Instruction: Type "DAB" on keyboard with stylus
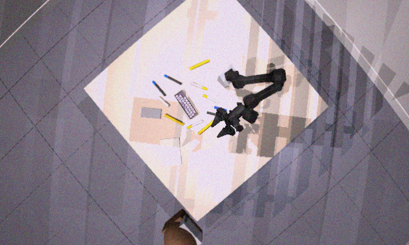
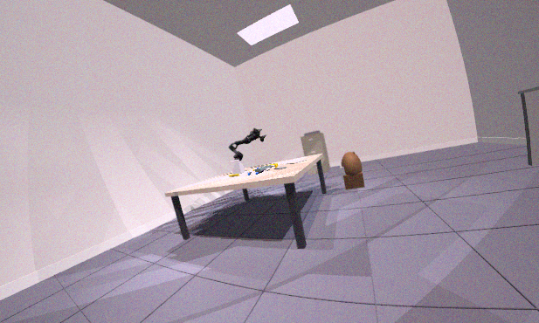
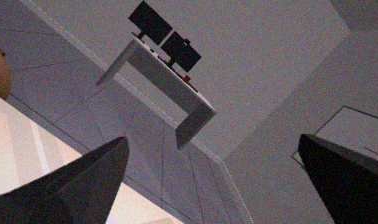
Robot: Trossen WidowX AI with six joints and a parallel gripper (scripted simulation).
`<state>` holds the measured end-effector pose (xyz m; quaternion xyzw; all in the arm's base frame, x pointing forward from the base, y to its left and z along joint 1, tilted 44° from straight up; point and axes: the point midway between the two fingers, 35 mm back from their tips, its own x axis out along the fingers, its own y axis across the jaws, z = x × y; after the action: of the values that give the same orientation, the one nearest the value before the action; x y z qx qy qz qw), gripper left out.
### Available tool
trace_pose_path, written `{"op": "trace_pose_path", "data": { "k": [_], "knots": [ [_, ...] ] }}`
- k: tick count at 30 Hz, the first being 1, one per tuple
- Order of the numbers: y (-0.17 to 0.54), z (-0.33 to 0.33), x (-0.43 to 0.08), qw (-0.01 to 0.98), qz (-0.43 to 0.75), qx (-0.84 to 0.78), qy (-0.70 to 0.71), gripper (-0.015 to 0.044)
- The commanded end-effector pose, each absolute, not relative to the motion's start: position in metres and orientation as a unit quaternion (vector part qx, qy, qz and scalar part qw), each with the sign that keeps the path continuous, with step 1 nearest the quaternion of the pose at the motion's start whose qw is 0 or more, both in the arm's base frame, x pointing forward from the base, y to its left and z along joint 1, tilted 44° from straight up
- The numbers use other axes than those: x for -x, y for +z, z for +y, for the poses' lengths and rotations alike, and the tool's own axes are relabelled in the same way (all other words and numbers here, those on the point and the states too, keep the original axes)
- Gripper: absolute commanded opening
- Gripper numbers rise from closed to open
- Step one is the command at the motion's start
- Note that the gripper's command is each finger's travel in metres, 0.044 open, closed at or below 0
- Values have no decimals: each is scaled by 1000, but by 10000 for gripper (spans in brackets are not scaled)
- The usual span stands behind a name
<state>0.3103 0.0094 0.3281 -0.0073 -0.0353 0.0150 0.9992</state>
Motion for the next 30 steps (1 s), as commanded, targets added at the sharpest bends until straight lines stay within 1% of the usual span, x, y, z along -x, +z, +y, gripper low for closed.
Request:
{"op": "trace_pose_path", "data": {
  "k": [1,3,10,17,24,30],
  "knots": [
    [326,10,-312,999,-30,8,17,414],
    [311,15,-326,999,11,10,34,361],
    [218,40,-375,967,225,-2,120,178],
    [122,62,-389,885,419,-56,196,0],
    [38,81,-377,766,578,-147,242,0],
    [-17,96,-354,643,681,-228,266,0]
  ]
}}
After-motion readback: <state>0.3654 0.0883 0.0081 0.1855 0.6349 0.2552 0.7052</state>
